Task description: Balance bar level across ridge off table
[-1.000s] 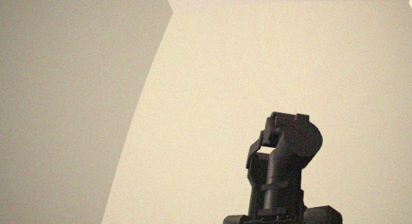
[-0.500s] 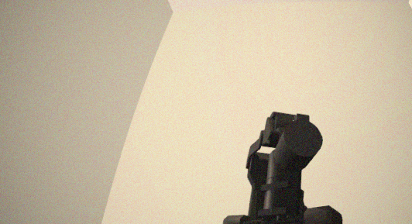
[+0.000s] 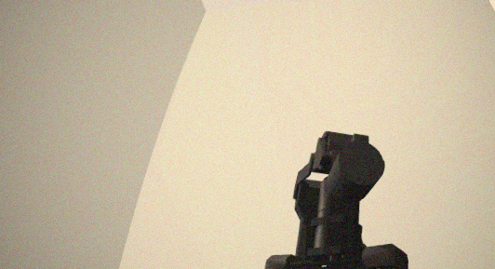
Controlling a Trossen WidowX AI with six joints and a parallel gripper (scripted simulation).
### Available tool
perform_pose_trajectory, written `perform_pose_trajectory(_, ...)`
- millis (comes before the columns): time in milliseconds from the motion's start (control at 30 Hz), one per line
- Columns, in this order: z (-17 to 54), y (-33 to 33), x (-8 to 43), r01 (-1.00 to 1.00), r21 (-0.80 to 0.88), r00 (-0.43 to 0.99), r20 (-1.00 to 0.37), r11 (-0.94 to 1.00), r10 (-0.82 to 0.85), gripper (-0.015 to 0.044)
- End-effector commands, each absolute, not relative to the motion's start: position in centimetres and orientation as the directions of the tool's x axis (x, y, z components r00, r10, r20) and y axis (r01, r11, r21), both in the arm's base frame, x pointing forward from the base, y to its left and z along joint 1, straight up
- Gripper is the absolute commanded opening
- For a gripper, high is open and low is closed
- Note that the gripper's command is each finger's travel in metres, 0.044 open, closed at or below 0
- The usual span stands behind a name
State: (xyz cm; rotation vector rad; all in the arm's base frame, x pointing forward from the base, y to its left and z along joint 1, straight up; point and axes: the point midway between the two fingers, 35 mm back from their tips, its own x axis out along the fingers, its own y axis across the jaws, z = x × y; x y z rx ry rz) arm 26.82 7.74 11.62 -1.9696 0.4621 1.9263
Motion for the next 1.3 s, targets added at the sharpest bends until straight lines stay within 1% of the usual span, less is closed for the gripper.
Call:
perform_pose_trajectory(0,11.6,7.7,26.8,-0.462,-0.019,0.024,-1.000,-0.887,0.009,0.0173)
perform_pose_trajectory(67,11.6,7.7,26.8,-0.462,-0.019,0.024,-1.000,-0.887,0.009,0.0173)
perform_pose_trajectory(100,11.6,7.7,26.8,-0.462,-0.019,0.024,-1.000,-0.887,0.009,0.0185)
perform_pose_trajectory(467,11.6,7.7,26.8,-0.462,-0.019,0.024,-1.000,-0.887,0.009,0.0185)
perform_pose_trajectory(767,11.6,7.7,26.8,-0.462,-0.019,0.024,-1.000,-0.887,0.009,0.0421)
perform_pose_trajectory(800,11.6,7.7,26.8,-0.462,-0.019,0.024,-1.000,-0.887,0.009,0.0440)
perform_pose_trajectory(933,12.3,7.8,26.9,-0.462,-0.019,0.025,-1.000,-0.887,0.009,0.0440)
perform_pose_trajectory(1167,20.0,7.8,26.9,-0.462,-0.020,0.026,-1.000,-0.887,0.009,0.0440)
perform_pose_trajectory(1267,21.6,7.7,26.6,-0.462,-0.020,0.026,-1.000,-0.887,0.009,0.0440)
